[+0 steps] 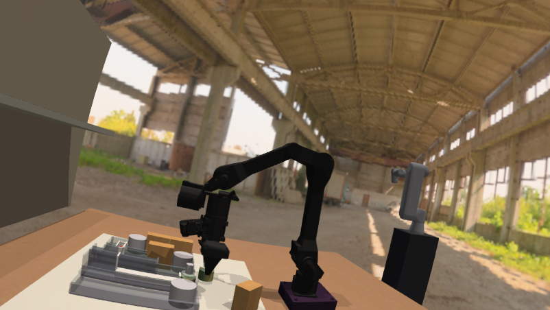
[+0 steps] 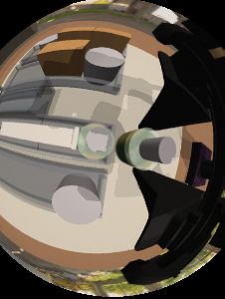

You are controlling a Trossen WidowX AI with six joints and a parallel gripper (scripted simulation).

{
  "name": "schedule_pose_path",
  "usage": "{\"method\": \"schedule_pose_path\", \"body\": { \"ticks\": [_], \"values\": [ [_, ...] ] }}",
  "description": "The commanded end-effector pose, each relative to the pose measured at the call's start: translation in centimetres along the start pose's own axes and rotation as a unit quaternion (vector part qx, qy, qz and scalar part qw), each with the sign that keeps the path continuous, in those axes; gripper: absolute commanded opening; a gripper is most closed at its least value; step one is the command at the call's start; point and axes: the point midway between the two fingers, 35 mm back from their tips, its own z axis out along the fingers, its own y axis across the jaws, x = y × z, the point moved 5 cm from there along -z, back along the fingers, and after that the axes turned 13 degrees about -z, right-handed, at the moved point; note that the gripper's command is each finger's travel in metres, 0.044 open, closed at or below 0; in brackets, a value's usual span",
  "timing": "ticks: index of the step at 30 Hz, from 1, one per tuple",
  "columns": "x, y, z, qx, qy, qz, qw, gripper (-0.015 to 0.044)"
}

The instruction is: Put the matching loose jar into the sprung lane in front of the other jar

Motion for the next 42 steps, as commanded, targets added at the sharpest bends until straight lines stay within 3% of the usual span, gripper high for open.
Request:
{"method": "schedule_pose_path", "body": {
  "ticks": [1, 42],
  "values": [
    [-0.2, -0.1, 0.0, 0.003, 0.0, 0.003, 1.0, 0.0],
    [-1.5, -0.5, 0.0, 0.003, -0.001, 0.003, 1.0, 0.0]
  ]
}}
